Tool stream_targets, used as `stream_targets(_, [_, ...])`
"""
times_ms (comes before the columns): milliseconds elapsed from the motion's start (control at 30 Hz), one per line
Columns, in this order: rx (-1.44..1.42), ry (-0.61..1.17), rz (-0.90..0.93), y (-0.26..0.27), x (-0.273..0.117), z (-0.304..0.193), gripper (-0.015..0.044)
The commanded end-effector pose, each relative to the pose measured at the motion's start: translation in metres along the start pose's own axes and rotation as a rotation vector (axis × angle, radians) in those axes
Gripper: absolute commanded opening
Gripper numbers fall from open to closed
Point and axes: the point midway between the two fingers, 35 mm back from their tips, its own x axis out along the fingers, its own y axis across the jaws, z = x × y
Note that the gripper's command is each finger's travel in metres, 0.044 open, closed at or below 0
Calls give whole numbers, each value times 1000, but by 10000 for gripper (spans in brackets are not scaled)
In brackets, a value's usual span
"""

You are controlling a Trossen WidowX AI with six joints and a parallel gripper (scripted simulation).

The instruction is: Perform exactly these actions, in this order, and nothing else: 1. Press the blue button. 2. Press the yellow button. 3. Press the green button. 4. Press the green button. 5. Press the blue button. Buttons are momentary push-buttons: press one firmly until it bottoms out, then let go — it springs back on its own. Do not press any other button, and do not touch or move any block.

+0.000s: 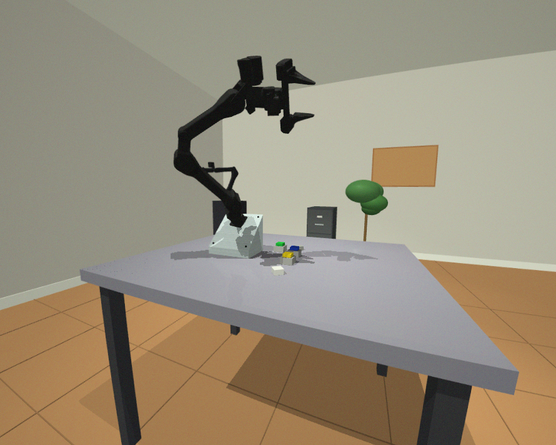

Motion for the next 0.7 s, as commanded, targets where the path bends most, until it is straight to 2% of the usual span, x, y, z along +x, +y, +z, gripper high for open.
stream_targets(0, [-290,-6,-186,-67,31,-15,400])
stream_targets(167, [-659,23,-439,-156,56,-20,400])
stream_targets(333, [-1034,112,-725,-249,62,-9,400])
stream_targets(500, [-1406,287,-1050,-338,45,18,400])
stream_targets(667, [-1750,595,-1425,-413,3,59,400])
